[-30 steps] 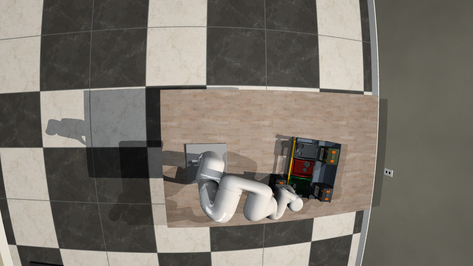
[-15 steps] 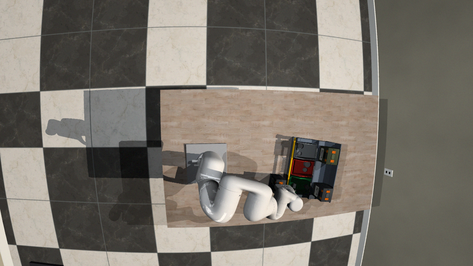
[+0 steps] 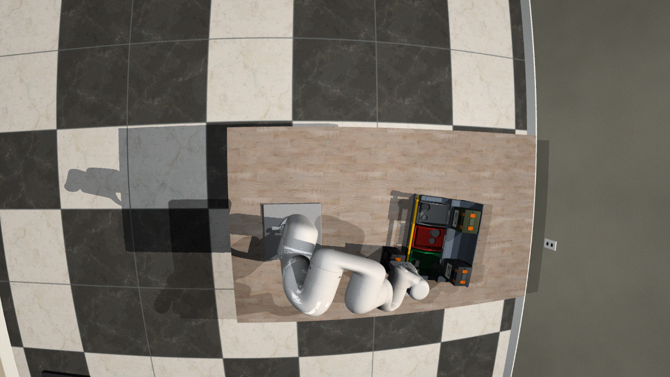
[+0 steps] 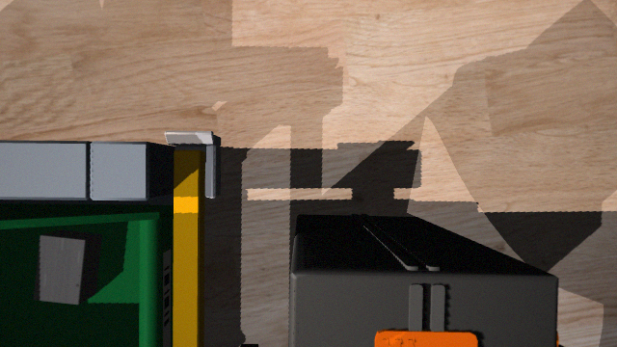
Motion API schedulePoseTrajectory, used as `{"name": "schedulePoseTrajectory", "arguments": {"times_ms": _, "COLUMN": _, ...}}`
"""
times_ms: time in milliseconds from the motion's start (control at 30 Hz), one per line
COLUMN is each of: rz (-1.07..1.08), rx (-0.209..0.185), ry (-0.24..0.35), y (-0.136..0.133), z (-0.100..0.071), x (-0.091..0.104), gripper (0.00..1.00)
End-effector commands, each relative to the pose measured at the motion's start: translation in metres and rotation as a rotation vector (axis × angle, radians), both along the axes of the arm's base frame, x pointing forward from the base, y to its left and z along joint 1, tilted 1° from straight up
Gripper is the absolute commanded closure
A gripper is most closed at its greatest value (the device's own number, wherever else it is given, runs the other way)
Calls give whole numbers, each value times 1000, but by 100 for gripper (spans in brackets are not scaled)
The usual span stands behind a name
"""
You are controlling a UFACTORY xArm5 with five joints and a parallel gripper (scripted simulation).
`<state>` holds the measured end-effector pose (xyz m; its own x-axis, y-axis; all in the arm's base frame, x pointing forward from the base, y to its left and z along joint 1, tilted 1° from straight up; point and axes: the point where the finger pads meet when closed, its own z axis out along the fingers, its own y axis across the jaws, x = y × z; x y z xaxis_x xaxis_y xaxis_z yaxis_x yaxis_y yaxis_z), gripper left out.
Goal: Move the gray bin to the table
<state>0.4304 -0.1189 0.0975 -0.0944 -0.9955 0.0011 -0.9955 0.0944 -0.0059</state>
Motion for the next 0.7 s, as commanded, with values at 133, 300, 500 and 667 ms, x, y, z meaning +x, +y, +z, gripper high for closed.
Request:
{"name": "schedulePoseTrajectory", "arguments": {"times_ms": 133, "rz": 0, "rx": -1, "ry": -3, "y": 0, "z": 1, "x": 1, "gripper": 0}}
{"name": "schedulePoseTrajectory", "arguments": {"times_ms": 300, "rz": 0, "rx": -1, "ry": -3, "y": 0, "z": 1, "x": 1, "gripper": 0}}
{"name": "schedulePoseTrajectory", "arguments": {"times_ms": 500, "rz": 0, "rx": -1, "ry": -3, "y": 0, "z": 10, "x": 1, "gripper": 0}}
{"name": "schedulePoseTrajectory", "arguments": {"times_ms": 667, "rz": 0, "rx": -1, "ry": -3, "y": 0, "z": 25, "x": 1, "gripper": 0}}
